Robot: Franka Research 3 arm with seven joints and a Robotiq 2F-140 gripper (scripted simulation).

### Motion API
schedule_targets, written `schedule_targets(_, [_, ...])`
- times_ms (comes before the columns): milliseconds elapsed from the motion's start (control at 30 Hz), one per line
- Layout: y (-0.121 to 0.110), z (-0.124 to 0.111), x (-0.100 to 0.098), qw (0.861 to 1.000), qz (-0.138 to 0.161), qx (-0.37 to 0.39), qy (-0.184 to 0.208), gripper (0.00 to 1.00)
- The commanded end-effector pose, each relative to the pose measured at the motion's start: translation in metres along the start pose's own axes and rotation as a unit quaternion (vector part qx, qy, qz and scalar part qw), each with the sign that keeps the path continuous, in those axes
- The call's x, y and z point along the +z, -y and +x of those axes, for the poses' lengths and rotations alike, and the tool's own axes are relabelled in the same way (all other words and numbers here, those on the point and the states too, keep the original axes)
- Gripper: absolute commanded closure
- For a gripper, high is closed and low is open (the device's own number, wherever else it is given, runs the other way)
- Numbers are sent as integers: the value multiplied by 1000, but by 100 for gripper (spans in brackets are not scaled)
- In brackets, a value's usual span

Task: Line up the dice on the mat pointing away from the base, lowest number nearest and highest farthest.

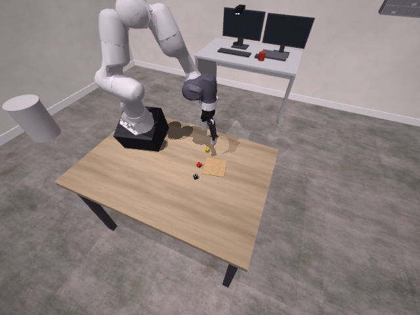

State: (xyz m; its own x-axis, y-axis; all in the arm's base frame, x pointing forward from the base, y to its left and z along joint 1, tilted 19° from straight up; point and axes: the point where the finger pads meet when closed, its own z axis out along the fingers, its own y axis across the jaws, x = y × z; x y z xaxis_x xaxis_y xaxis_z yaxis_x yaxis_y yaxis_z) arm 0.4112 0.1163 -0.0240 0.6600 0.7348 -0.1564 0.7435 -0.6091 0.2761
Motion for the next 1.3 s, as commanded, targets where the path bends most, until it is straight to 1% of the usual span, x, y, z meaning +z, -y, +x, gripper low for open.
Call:
schedule_targets(0, [-9, -8, 0, 1000, 0, -11, 3, 0])
schedule_targets(300, [-9, -8, 0, 1000, 0, -11, 3, 0])
schedule_targets(333, [-26, -20, -1, 999, -3, -42, 3, 0])
schedule_targets(867, [-26, -20, -1, 999, -3, -42, 3, 0])
schedule_targets(900, [-47, -38, -1, 996, -4, -86, 3, 0])
schedule_targets(1267, [-47, -38, -1, 996, -4, -86, 3, 0])
